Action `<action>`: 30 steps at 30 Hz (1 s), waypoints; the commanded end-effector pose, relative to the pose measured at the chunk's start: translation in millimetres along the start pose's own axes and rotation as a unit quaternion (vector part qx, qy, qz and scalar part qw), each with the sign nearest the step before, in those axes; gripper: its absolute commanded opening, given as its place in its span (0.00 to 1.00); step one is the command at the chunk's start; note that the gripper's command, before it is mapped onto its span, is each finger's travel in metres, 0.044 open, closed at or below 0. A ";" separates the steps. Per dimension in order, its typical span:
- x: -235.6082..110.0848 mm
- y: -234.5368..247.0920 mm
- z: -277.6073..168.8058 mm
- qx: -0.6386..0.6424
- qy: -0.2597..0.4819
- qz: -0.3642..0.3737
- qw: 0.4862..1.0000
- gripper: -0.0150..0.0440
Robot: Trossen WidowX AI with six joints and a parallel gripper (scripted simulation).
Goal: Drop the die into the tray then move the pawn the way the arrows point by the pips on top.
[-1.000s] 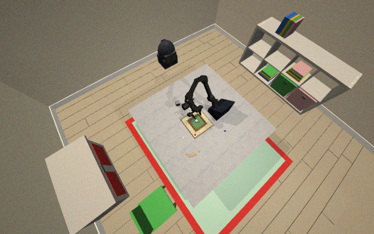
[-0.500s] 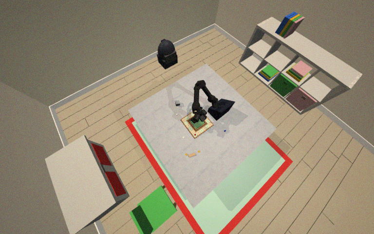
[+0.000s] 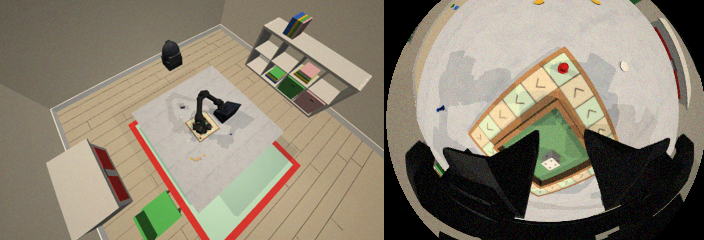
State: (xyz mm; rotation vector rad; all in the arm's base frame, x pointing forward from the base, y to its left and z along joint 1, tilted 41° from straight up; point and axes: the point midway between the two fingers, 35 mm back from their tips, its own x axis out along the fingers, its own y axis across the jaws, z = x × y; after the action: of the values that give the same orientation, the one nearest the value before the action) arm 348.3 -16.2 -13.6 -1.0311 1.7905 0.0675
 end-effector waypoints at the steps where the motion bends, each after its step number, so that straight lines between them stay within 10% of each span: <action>1: 17.8 -8.7 61.7 0.229 0.003 -0.016 0.973 0.59; 30: 48.4 -9.9 70.0 0.272 0.003 -0.020 0.962 0.59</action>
State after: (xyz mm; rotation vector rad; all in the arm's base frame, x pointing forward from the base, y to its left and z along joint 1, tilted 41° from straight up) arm 402.8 -14.2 -76.8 -0.6582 1.6513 -0.4319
